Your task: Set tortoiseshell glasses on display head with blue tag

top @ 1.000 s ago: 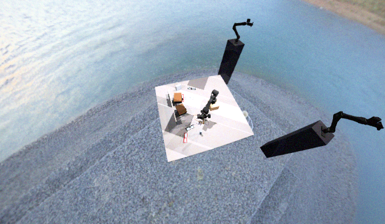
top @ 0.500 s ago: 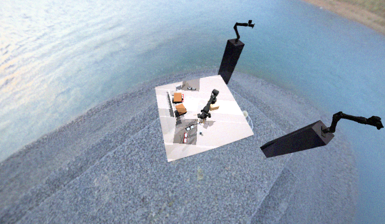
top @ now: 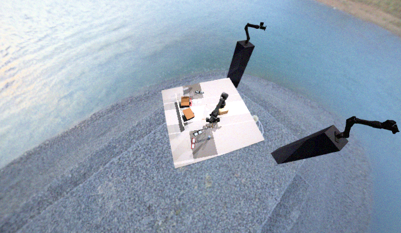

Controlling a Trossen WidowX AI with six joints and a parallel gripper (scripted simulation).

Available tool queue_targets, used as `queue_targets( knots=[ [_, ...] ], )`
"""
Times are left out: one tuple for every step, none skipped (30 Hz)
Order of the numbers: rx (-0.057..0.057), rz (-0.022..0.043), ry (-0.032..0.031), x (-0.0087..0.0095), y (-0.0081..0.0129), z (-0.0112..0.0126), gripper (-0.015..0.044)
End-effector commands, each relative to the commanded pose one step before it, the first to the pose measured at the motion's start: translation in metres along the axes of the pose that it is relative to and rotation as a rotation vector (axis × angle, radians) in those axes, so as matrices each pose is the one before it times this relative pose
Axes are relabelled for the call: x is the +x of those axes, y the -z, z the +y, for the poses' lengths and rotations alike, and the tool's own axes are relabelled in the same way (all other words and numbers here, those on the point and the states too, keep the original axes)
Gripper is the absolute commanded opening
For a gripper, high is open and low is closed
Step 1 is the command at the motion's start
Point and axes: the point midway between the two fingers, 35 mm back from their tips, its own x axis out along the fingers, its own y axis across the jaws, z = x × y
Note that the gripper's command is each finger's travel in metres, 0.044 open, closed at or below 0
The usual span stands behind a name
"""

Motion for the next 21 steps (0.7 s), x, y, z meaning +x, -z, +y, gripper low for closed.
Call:
queue_targets(
  knots=[
    [-0.0048, -0.0026, 0.00043, 0.00021, -0.00372, -0.00171, 0.0],
    [0.0, -0.00005, 0.00002, 0.00001, -0.00054, -0.0002, 0.0],
    [0.0, -0.00005, 0.00002, 0.00001, -0.00054, -0.00019, 0.0],
    [0.0, -0.00005, 0.00002, 0.00001, -0.00054, -0.00019, 0.0],
    [0.0, -0.00005, 0.00001, 0.00001, -0.00054, -0.00018, 0.0],
    [0.0, -0.00005, 0.00001, 0.00001, -0.00054, -0.00017, 0.0],
    [0.0, -0.00005, 0.00001, 0.00001, -0.00054, -0.00017, 0.0],
    [0.0, -0.00005, 0.00001, 0.00001, -0.00058, -0.00018, 0.0],
    [0.0, -0.00005, 0.00001, 0.00001, -0.00058, -0.00017, 0.0],
    [0.0, -0.00005, 0.00001, 0.00001, -0.00058, -0.00017, 0.0],
    [0.0, -0.00005, 0.00001, 0.00001, -0.00056, -0.00016, 0.0],
    [0.0, -0.00005, 0.00001, 0.00001, -0.00058, -0.00016, 0.0],
    [0.0, -0.00005, 0.00001, 0.00001, -0.00055, -0.00015, 0.0],
    [0.0, -0.00005, 0.00001, 0.00001, -0.00056, -0.00015, 0.0],
    [0.0, -0.00005, 0.00001, 0.00001, -0.00058, -0.00016, 0.0],
    [0.0, -0.00005, 0.00001, 0.00001, -0.00054, -0.00014, 0.0],
    [0.0, -0.00005, 0.00001, 0.00001, -0.00055, -0.00014, 0.0],
    [0.0, -0.00005, 0.00001, 0.00001, -0.00058, -0.00015, 0.0],
    [0.0, -0.00005, 0.00001, 0.00001, -0.00053, -0.00013, 0.0],
    [0.0, -0.00005, 0.00001, 0.00001, -0.00055, -0.00014, 0.0],
    [0.0, -0.00005, 0.00001, 0.00001, -0.00059, -0.00014, 0.0]
  ],
)
